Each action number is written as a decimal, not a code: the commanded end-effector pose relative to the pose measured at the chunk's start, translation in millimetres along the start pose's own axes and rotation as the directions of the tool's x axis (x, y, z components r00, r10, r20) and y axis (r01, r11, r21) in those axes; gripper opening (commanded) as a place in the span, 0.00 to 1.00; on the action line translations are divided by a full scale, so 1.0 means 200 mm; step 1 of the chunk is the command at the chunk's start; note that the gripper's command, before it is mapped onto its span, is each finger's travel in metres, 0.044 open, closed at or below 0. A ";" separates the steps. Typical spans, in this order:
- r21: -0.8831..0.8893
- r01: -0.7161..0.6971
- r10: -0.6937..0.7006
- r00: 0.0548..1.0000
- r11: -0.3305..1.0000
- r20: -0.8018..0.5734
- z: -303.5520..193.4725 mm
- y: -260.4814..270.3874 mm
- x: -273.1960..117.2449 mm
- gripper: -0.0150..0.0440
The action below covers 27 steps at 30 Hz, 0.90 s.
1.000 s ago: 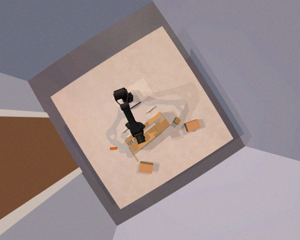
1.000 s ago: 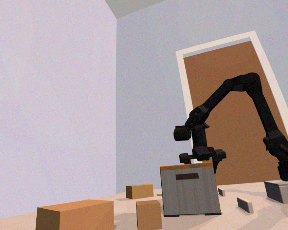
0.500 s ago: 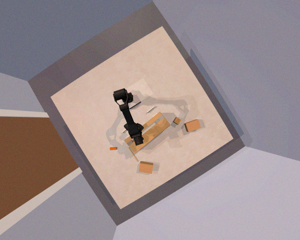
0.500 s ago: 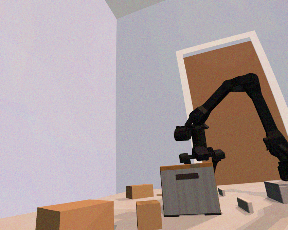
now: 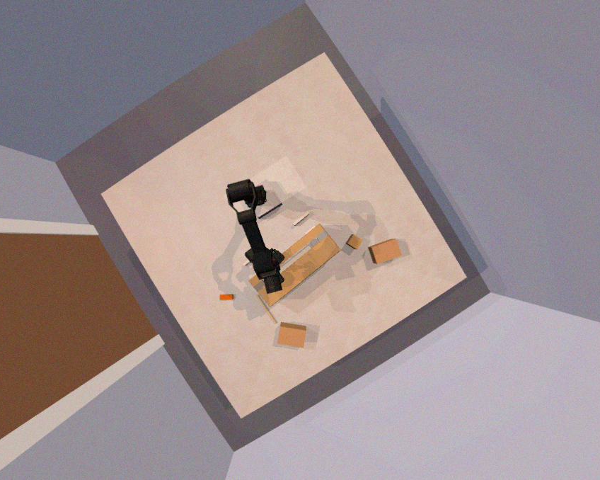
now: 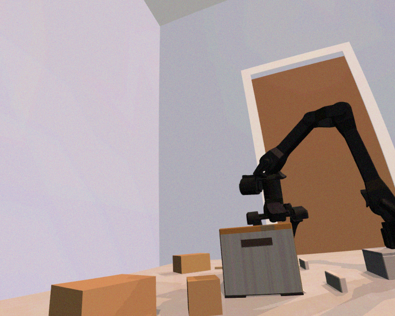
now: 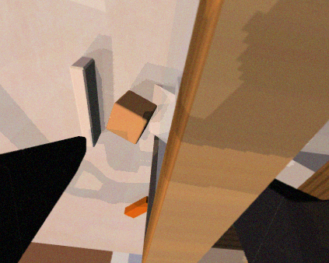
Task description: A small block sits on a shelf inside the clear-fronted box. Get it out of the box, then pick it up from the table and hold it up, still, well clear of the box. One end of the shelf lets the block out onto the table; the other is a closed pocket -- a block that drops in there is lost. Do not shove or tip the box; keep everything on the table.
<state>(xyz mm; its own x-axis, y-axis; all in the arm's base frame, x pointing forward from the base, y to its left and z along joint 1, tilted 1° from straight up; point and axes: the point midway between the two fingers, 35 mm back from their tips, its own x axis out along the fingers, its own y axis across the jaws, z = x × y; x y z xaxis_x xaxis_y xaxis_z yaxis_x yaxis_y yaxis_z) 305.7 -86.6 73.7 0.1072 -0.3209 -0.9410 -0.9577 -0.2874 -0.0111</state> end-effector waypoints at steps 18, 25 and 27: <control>0.372 0.027 -0.028 1.000 0.928 -0.002 -0.14 0.04 -0.29 0.74; 0.908 -0.040 -0.073 0.994 0.416 0.077 -0.16 0.08 -0.28 0.74; 0.974 -0.077 -0.088 0.991 0.212 0.098 -0.16 0.09 -0.27 0.74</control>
<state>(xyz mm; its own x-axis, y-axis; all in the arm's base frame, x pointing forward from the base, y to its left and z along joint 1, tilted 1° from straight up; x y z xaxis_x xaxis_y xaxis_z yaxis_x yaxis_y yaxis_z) 296.7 -98.1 135.6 0.1330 -0.2772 -0.9516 -0.8927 0.3836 -0.2365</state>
